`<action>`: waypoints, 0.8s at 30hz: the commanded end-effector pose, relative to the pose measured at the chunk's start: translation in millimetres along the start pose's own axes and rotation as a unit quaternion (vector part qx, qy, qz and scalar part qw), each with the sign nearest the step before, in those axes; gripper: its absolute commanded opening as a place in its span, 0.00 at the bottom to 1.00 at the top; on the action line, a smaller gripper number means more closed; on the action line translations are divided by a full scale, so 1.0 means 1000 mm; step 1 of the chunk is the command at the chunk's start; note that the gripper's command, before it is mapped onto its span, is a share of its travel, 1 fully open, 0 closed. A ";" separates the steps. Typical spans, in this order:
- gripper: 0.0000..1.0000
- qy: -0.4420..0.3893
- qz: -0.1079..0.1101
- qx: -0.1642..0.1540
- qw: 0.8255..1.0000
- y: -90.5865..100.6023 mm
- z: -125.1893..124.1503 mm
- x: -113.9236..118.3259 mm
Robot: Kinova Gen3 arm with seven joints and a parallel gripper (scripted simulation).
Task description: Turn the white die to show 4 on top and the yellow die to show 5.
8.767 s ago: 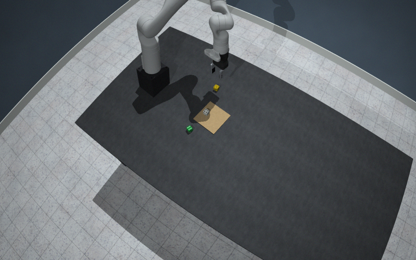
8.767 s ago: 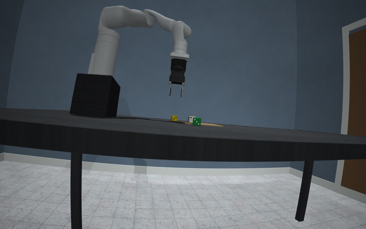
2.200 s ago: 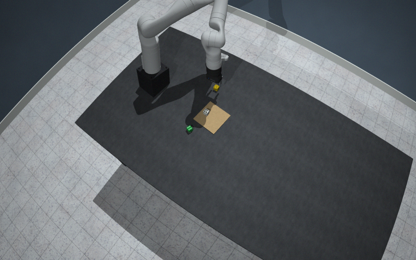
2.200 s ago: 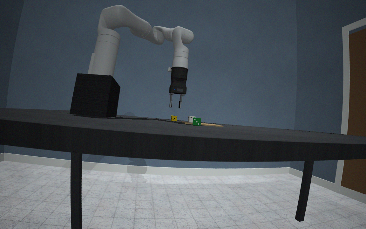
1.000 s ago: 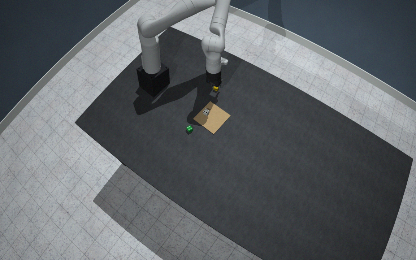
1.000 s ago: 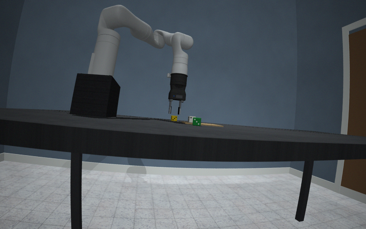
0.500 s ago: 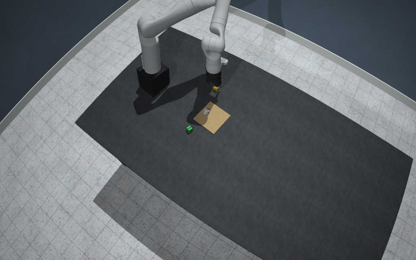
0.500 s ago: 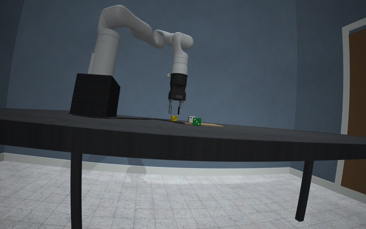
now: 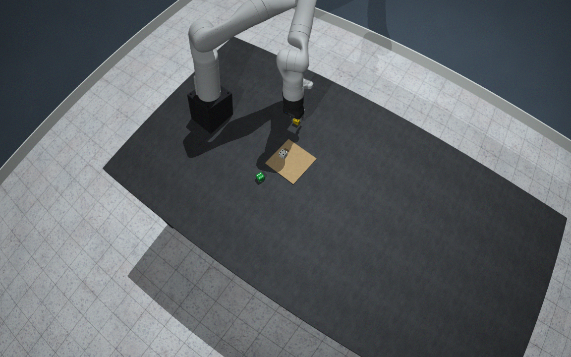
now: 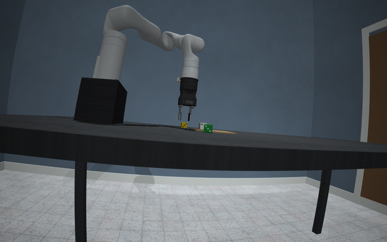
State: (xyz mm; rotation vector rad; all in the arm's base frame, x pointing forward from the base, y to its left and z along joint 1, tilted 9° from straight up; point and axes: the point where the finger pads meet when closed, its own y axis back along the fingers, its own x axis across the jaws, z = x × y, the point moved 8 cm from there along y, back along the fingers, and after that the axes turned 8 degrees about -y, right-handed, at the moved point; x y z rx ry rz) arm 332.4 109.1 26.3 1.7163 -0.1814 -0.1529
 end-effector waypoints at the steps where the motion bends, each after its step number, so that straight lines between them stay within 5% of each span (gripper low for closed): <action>1: 0.79 0.000 0.001 0.000 1.000 0.000 0.000 0.000; 24: 0.79 0.000 0.001 0.000 1.000 -0.024 0.000 0.000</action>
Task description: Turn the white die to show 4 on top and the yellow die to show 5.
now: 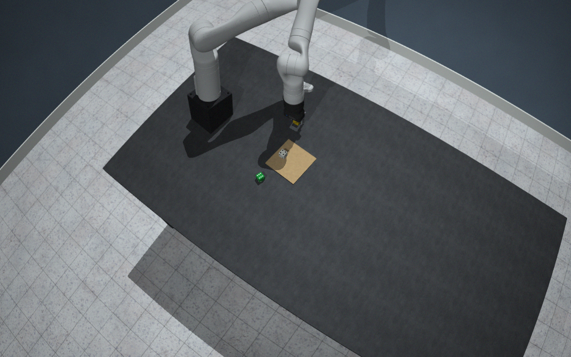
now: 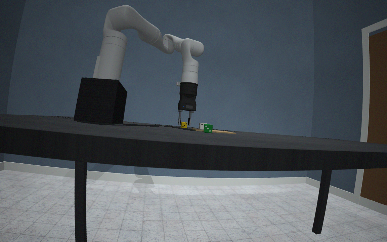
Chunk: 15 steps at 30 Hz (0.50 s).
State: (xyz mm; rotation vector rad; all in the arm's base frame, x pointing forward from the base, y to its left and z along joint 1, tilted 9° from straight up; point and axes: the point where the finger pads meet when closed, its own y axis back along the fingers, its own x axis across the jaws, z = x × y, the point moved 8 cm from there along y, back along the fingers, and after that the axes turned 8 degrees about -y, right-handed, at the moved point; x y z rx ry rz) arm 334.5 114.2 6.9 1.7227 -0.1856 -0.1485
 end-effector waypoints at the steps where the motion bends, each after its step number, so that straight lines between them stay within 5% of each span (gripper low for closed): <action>1: 0.79 0.000 -0.002 -0.003 1.000 -0.005 0.002 -0.001; 15: 0.79 0.000 -0.002 -0.003 1.000 -0.011 0.002 -0.001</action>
